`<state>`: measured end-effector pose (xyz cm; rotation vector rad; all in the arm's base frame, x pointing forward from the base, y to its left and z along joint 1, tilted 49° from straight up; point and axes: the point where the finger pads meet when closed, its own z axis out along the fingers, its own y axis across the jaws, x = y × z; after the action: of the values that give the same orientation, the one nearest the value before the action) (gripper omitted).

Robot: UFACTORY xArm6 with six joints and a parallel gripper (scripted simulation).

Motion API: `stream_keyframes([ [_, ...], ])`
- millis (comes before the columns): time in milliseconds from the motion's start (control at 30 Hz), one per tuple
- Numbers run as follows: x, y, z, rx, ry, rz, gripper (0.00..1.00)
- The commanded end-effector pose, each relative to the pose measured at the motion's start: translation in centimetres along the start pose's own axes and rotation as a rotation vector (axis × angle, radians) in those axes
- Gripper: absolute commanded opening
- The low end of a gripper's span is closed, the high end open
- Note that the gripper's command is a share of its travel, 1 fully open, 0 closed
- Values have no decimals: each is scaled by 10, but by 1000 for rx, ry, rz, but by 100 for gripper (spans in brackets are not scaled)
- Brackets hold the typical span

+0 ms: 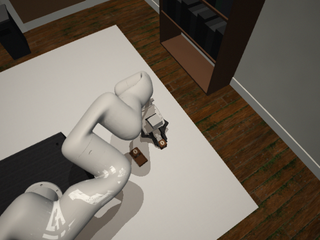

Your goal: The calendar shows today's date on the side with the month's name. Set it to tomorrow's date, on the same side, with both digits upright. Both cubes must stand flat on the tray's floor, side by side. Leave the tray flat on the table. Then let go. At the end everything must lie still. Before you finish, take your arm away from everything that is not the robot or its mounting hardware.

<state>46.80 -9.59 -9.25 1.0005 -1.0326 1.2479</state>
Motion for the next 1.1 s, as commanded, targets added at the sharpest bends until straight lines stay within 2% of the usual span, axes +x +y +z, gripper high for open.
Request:
stream_keyframes([
  [0,1,-1,-1,1,-1,3,27],
  [500,4,-1,-3,1,-1,3,27],
  [1067,48,-1,-34,1,-1,3,27],
])
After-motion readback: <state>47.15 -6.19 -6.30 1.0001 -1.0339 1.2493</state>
